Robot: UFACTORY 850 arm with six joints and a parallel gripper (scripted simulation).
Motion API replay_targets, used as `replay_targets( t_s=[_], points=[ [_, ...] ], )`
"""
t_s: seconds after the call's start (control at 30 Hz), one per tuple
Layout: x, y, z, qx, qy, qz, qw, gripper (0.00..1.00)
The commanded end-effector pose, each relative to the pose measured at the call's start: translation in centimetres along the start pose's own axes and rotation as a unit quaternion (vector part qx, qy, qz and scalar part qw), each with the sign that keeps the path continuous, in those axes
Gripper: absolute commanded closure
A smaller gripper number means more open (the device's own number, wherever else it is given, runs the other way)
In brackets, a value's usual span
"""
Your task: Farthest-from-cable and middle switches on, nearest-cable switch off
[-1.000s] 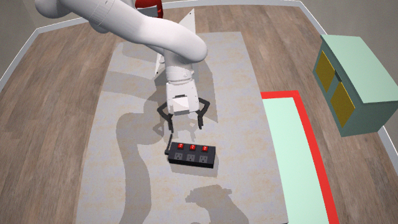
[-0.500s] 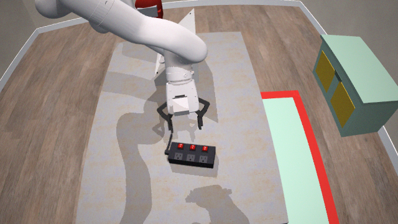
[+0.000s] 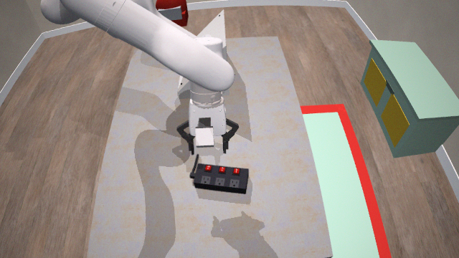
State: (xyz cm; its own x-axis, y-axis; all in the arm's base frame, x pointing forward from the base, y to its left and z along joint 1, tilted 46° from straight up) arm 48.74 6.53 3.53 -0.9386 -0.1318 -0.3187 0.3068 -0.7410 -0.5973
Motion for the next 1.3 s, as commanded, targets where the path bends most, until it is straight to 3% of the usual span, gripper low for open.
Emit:
replay_targets(
  t_s=[0.0,0.1,0.17,0.27,0.5,1.27],
  points=[
    [-0.6,0.1,0.0,0.016,0.002,-0.047,0.999,0.00],
    [-1.1,-0.1,-0.3,0.015,0.009,-0.100,0.995,0.00],
    [-1.1,-0.1,-0.3,0.015,0.009,-0.100,0.995,0.00],
    [-1.6,-0.4,-0.8,0.007,0.016,-0.145,0.989,0.00],
    [-2.2,-1.0,-1.5,-0.011,0.025,-0.193,0.981,0.00],
    [-2.3,-1.0,-1.7,-0.015,0.021,-0.198,0.980,0.00]
  ],
)
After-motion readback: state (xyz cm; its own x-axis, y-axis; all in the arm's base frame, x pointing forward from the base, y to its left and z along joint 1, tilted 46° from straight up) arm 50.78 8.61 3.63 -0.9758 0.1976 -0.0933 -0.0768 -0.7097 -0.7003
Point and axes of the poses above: the point where the finger pads meet when closed, its own y axis out along the fingers, its own z axis across the jaws, x = y × z, the point moved 8 cm from there along -y, back along the fingers, and after that the axes turned 8 degrees about y, right-handed, at the moved point
